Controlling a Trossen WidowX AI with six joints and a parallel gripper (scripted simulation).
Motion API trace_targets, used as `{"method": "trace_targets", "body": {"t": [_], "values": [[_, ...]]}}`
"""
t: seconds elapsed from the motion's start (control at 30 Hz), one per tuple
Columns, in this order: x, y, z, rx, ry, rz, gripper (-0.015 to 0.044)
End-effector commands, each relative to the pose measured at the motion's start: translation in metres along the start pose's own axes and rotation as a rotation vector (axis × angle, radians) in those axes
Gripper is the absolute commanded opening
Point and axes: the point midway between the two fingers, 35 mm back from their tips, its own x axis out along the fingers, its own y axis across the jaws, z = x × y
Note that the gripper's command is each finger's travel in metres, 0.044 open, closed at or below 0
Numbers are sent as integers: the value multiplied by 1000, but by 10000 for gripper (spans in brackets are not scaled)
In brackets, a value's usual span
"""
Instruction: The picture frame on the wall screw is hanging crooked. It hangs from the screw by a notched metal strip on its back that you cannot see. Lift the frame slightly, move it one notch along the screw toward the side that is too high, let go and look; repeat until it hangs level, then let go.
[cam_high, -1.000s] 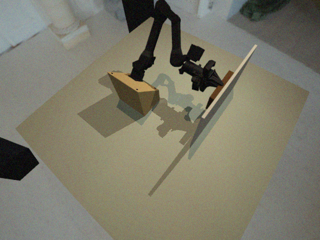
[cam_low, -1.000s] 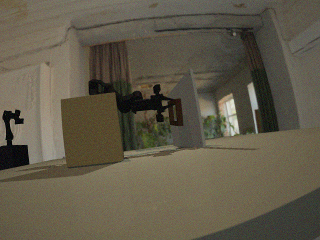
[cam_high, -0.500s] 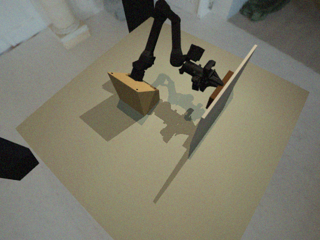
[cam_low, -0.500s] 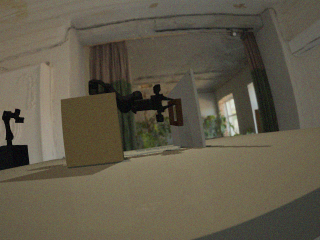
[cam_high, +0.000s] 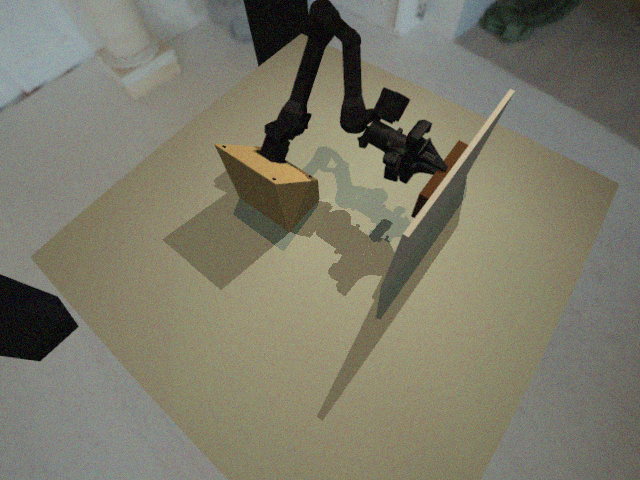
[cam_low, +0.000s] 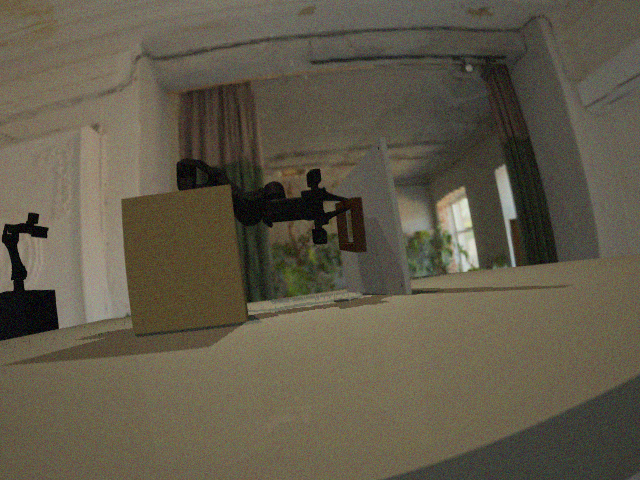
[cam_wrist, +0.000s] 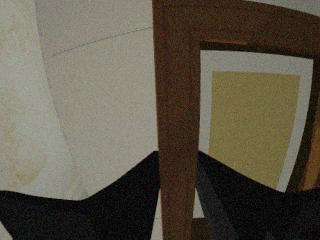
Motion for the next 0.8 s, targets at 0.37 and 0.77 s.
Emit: {"method": "trace_targets", "body": {"t": [0.37,0.77], "values": [[0,6,-8,-3,7,17,0],[0,4,-9,-2,7,17,0]]}}
